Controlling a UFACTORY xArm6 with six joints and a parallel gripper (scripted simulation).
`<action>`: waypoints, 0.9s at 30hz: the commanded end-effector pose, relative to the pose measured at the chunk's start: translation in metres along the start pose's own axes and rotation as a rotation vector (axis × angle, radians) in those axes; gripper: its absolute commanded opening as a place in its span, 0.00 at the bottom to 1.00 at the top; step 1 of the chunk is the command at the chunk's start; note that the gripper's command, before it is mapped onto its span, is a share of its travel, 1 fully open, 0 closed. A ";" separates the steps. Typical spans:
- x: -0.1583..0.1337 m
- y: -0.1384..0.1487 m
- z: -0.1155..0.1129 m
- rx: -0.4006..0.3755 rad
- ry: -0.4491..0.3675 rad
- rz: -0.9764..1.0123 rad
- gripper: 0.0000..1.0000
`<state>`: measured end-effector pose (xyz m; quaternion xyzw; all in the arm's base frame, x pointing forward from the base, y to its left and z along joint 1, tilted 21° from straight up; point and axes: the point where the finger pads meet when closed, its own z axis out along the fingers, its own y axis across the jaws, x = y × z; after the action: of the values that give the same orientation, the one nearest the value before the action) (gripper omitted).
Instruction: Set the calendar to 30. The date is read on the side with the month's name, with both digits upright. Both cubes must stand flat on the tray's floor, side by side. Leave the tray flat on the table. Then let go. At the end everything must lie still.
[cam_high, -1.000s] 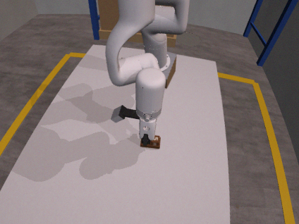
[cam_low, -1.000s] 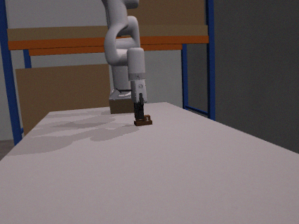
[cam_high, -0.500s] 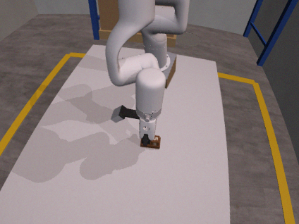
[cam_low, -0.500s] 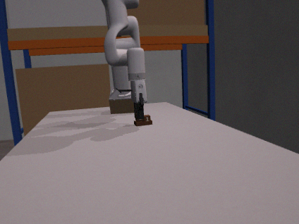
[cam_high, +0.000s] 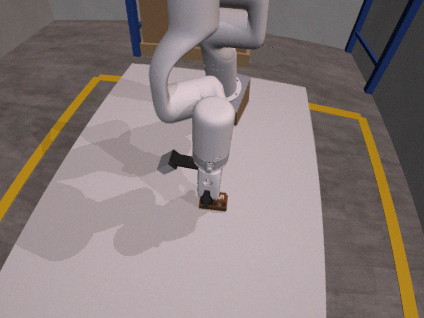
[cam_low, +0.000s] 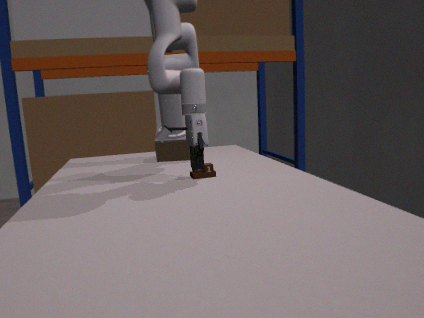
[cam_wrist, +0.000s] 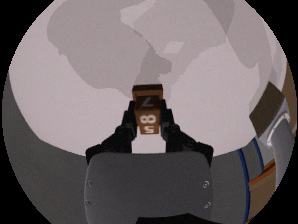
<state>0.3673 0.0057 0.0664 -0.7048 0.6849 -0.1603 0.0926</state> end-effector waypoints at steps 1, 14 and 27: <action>0.000 -0.001 0.001 0.003 0.000 0.000 0.27; 0.000 -0.001 0.006 0.003 0.000 0.000 0.27; 0.000 -0.001 0.009 0.003 0.000 0.000 0.27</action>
<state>0.3704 0.0049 0.0582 -0.7048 0.6849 -0.1599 0.0926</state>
